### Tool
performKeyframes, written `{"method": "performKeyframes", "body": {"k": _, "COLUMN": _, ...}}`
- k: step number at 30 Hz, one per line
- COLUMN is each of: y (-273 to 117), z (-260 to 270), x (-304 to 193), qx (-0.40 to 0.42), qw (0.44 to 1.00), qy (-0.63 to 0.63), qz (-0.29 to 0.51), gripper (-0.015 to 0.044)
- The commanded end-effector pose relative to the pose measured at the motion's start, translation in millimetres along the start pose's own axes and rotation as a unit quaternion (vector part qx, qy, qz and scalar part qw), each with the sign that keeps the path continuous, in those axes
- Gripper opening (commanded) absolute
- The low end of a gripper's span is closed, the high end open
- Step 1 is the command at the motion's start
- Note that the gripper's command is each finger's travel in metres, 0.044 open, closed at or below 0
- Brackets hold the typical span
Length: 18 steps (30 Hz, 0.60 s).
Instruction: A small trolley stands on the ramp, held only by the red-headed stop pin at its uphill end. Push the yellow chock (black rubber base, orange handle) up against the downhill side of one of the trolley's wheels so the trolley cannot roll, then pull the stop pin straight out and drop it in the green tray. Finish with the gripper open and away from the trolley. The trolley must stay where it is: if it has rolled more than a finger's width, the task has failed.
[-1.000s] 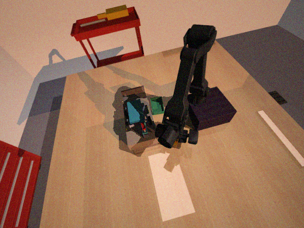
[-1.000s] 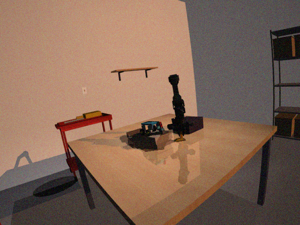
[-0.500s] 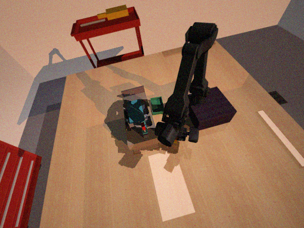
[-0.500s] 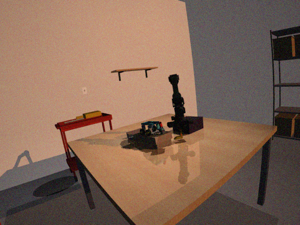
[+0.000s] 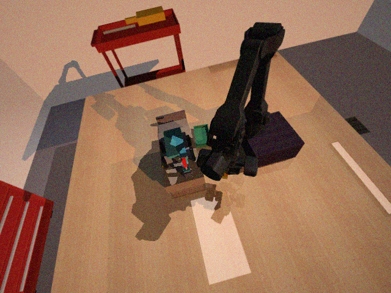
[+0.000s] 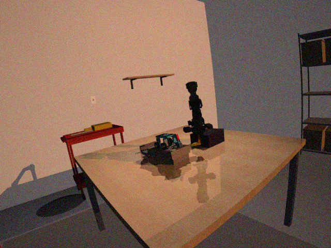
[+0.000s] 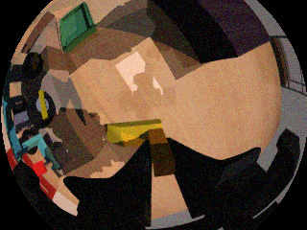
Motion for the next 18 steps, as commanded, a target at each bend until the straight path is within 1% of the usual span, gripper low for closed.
{"method": "performKeyframes", "body": {"k": 1, "y": -14.0, "z": -0.2, "x": -0.2, "qx": -0.002, "qw": 1.000, "qy": 0.002, "qz": 0.001, "gripper": 0.0000}}
{"method": "performKeyframes", "body": {"k": 18, "y": -70.2, "z": -1.0, "x": -0.9, "qx": -0.002, "qw": 1.000, "qy": 0.002, "qz": 0.001, "gripper": 0.0000}}
Point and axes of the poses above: the point midway between the two fingers, 35 mm back from their tips, its own y axis out along the fingers, its own z axis across the jaws, x = y × z, the point moved 7 cm from there along -y, back along the fingers, and after that the axes turned 14 degrees about -y, right-handed, at the moved point
